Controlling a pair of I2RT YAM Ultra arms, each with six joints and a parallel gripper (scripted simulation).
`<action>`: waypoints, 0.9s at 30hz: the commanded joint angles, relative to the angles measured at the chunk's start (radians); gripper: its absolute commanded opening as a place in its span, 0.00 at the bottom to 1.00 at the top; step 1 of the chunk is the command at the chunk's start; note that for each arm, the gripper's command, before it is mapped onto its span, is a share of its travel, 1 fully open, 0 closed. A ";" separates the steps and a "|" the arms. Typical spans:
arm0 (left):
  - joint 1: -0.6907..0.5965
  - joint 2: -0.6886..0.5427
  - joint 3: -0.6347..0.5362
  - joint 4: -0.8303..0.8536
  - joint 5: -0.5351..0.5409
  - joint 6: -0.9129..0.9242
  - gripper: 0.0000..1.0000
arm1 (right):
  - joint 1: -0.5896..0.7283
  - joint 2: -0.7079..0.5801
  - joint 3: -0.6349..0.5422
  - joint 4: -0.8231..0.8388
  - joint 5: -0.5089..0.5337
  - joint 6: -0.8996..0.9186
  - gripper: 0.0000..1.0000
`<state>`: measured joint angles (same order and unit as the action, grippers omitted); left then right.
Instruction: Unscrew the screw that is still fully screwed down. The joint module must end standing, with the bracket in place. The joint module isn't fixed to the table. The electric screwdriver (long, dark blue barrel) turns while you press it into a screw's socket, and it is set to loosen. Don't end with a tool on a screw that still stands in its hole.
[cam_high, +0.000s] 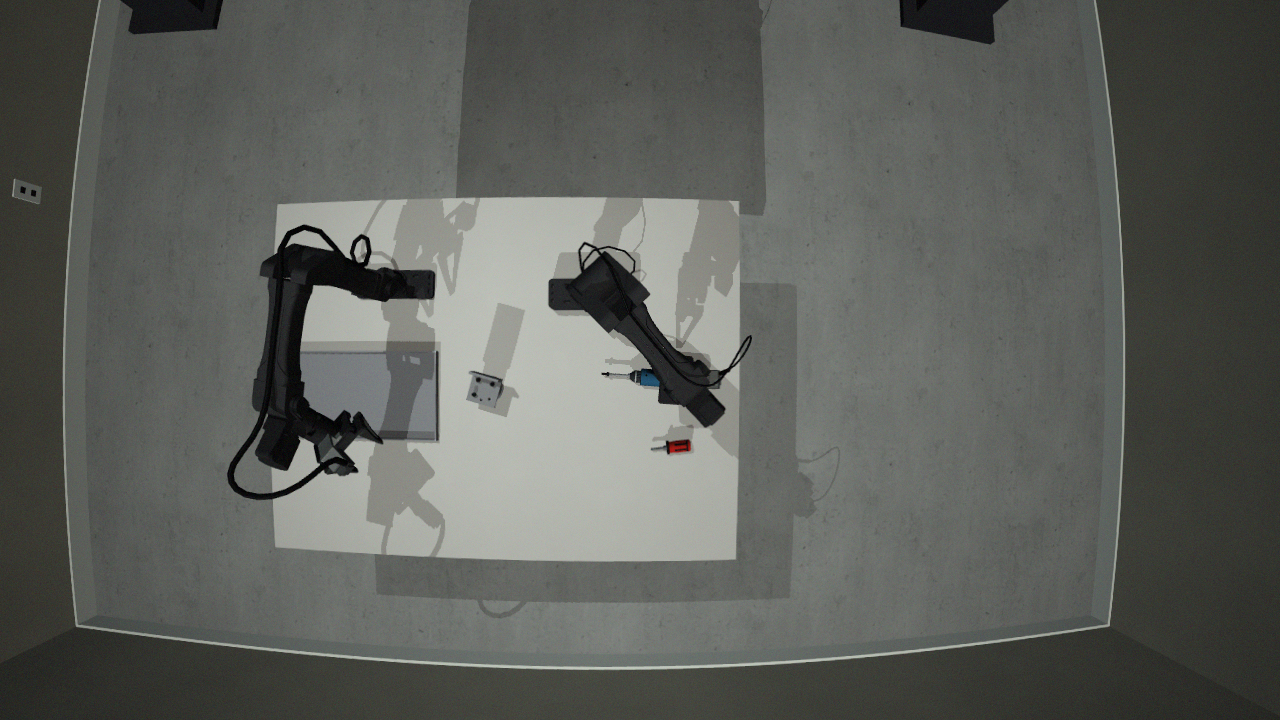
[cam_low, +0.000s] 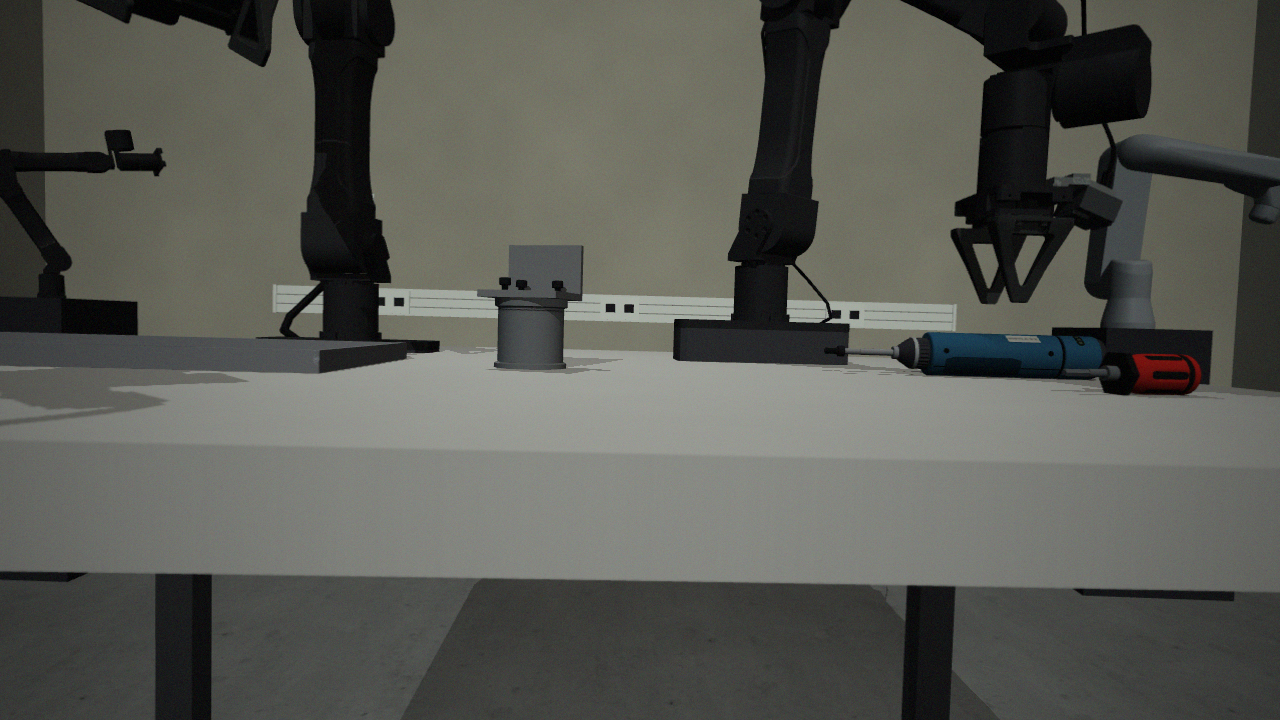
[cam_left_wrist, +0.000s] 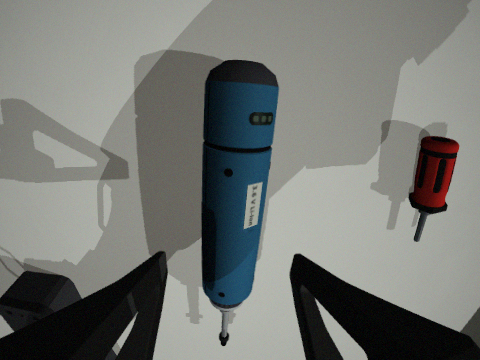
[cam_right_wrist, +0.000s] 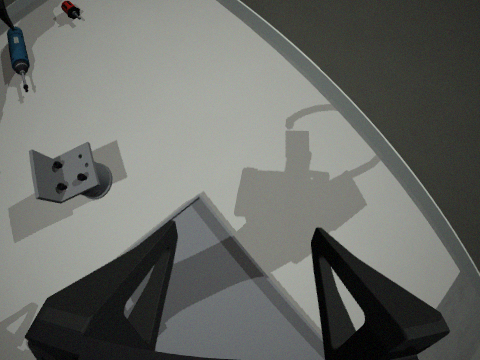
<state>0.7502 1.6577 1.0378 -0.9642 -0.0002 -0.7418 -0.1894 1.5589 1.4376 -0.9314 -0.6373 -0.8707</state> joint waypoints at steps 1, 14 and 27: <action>0.014 -0.027 0.035 -0.010 0.000 0.002 0.65 | -0.016 -0.029 0.042 -0.015 0.037 0.044 0.86; 0.014 -0.027 0.035 -0.010 0.000 0.002 0.65 | -0.082 0.027 0.190 -0.036 0.243 0.203 0.86; 0.014 -0.027 0.035 -0.010 0.000 0.002 0.65 | -0.162 0.027 0.304 -0.048 0.424 0.351 0.86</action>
<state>0.7502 1.6577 1.0378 -0.9642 -0.0002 -0.7418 -0.3298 1.5810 1.6840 -0.9787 -0.2848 -0.5865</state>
